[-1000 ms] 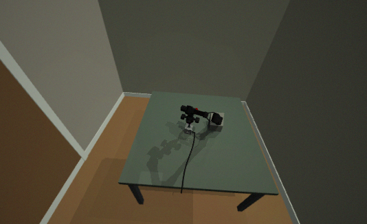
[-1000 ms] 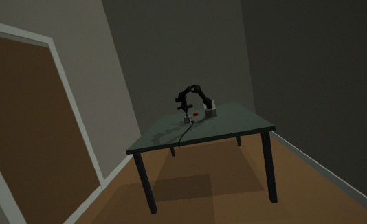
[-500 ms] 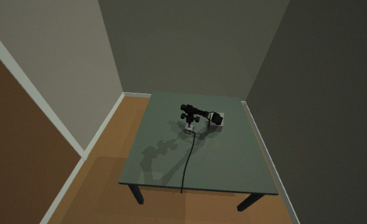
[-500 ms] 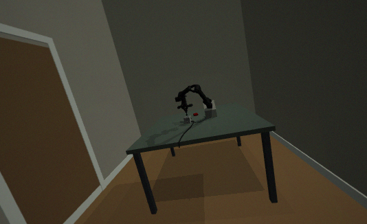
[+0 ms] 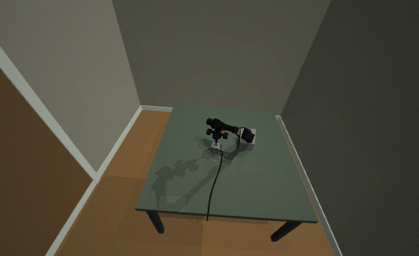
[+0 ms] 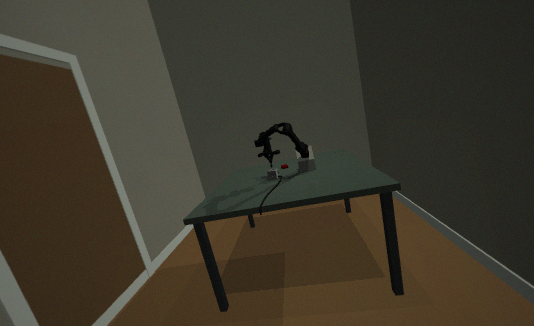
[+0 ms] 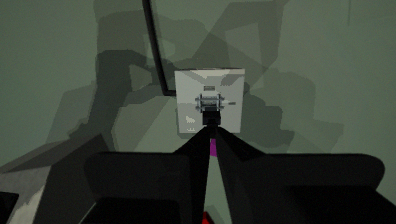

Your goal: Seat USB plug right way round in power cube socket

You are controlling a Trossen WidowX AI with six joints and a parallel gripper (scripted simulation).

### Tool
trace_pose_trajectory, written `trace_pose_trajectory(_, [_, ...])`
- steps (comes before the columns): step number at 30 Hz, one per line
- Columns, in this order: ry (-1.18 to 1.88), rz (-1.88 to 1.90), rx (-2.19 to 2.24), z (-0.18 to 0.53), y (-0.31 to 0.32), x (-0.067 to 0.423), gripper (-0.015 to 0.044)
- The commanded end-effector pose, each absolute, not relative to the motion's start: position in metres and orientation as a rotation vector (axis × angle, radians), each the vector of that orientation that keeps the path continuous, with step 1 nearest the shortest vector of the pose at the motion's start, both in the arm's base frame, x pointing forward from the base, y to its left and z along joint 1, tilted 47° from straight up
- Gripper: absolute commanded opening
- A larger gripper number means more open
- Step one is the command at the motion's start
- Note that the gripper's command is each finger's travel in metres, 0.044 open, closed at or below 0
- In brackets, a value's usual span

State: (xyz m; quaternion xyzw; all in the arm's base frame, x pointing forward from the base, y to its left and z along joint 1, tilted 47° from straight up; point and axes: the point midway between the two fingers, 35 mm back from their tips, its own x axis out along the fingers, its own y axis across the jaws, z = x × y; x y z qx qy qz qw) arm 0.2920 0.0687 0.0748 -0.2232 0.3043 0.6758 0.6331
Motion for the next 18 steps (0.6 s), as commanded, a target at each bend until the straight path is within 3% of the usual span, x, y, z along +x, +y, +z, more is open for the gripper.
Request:
trace_pose_trajectory(1, [0.693, 1.546, -0.523, 0.0776, 0.0664, 0.2937, 0.0])
trace_pose_trajectory(18, [0.929, 1.395, -0.264, 0.0757, 0.0677, 0.2922, 0.0])
